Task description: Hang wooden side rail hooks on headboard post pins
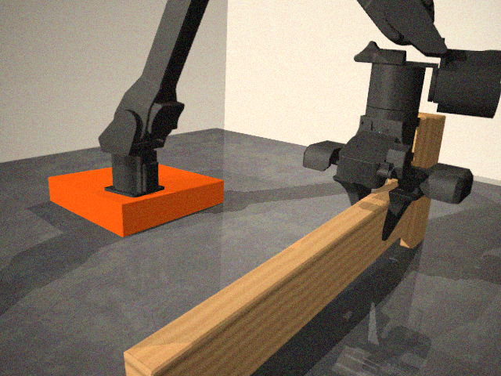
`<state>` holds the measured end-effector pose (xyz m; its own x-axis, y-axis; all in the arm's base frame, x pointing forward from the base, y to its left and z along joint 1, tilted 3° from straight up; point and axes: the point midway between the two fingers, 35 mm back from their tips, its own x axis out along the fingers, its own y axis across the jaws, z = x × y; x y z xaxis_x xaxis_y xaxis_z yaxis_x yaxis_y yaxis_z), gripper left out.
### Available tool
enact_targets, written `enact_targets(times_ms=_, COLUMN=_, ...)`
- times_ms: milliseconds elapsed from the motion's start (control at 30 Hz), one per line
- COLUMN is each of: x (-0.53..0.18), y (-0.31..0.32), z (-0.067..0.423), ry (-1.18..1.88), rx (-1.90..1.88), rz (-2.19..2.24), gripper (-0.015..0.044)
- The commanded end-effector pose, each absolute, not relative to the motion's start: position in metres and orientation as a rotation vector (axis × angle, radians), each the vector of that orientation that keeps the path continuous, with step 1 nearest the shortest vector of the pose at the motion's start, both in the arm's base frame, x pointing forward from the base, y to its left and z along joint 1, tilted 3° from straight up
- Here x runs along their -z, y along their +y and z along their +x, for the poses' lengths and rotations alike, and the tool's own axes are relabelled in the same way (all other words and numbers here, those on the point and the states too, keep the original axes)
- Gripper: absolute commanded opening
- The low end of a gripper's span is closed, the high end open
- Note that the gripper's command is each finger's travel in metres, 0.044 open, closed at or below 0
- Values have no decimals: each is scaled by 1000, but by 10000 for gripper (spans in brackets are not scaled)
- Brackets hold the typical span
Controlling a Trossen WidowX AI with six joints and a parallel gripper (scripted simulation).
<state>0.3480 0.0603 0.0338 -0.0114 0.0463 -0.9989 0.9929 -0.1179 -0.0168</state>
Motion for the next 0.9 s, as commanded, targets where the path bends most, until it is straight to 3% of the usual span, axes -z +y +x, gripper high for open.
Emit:
enact_targets(times_ms=0, x=-37, y=62, z=350, ry=1192, rx=1279, rz=1334, gripper=0)
enact_targets(times_ms=867, x=-39, y=64, z=353, ry=1192, rx=1279, rz=1335, gripper=0)
